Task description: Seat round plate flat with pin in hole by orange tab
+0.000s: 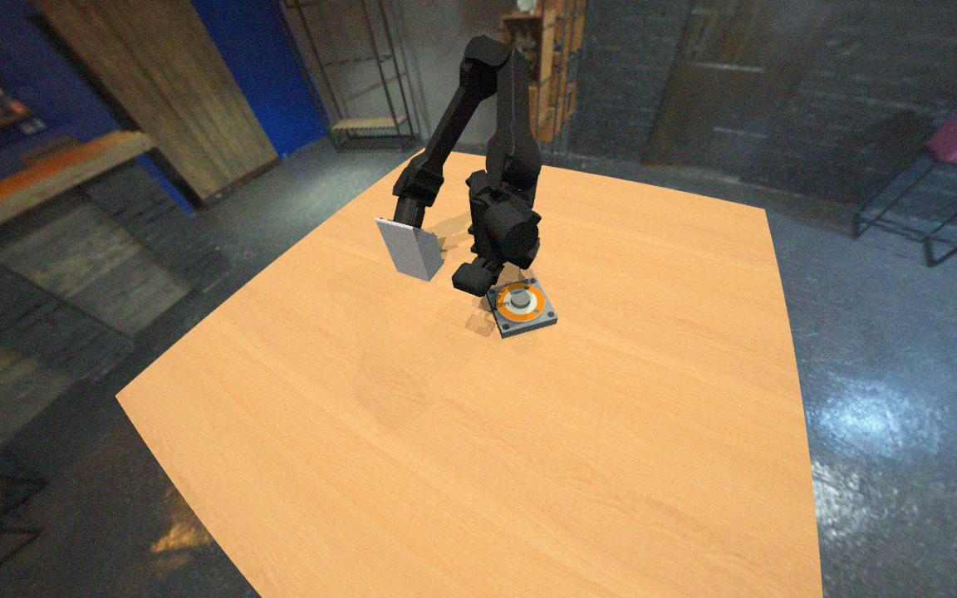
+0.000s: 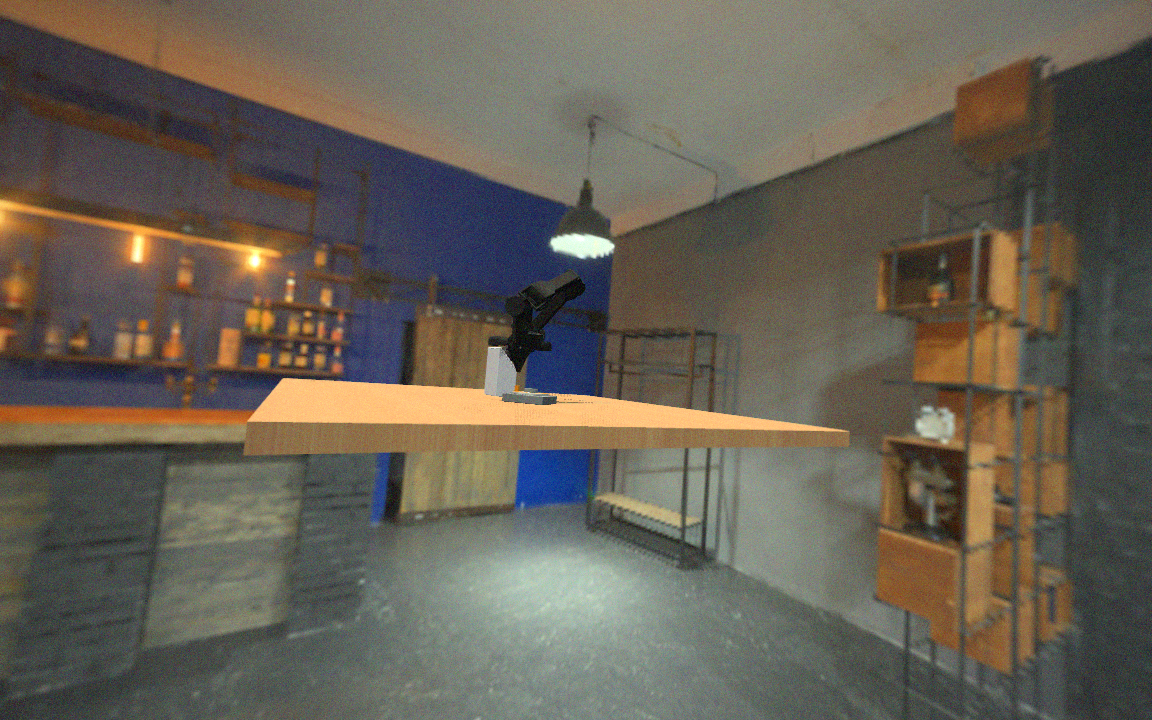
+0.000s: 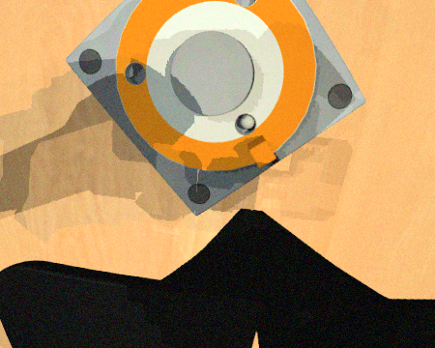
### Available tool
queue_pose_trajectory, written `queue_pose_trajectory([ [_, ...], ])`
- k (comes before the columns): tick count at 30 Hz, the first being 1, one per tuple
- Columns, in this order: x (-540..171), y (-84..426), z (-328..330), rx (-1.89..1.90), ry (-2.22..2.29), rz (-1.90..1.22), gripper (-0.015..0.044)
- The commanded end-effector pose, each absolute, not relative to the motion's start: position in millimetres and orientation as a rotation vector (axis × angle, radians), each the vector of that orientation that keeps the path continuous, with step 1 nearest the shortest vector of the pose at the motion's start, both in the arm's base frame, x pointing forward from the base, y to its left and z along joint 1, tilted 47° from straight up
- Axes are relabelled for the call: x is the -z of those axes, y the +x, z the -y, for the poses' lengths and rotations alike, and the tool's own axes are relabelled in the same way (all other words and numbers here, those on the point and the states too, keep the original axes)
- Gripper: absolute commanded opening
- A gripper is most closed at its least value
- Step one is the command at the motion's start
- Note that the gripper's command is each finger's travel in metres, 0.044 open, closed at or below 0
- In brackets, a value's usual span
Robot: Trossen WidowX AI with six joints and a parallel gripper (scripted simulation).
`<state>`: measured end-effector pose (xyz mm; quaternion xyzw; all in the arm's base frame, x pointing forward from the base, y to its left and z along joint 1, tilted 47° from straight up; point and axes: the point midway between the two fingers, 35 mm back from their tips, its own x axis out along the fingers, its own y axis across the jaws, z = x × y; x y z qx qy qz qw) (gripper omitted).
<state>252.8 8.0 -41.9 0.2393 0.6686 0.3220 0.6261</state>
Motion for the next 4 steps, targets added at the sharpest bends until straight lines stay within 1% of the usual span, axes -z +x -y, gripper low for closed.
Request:
queue_pose_trajectory([
  [1, 42.4, 252.4, -8.2, -0.735, 0.554, -1.535, 0.0000],
  [4, 42.4, 252.4, -8.2, -0.735, 0.554, -1.535, 0.0000],
])
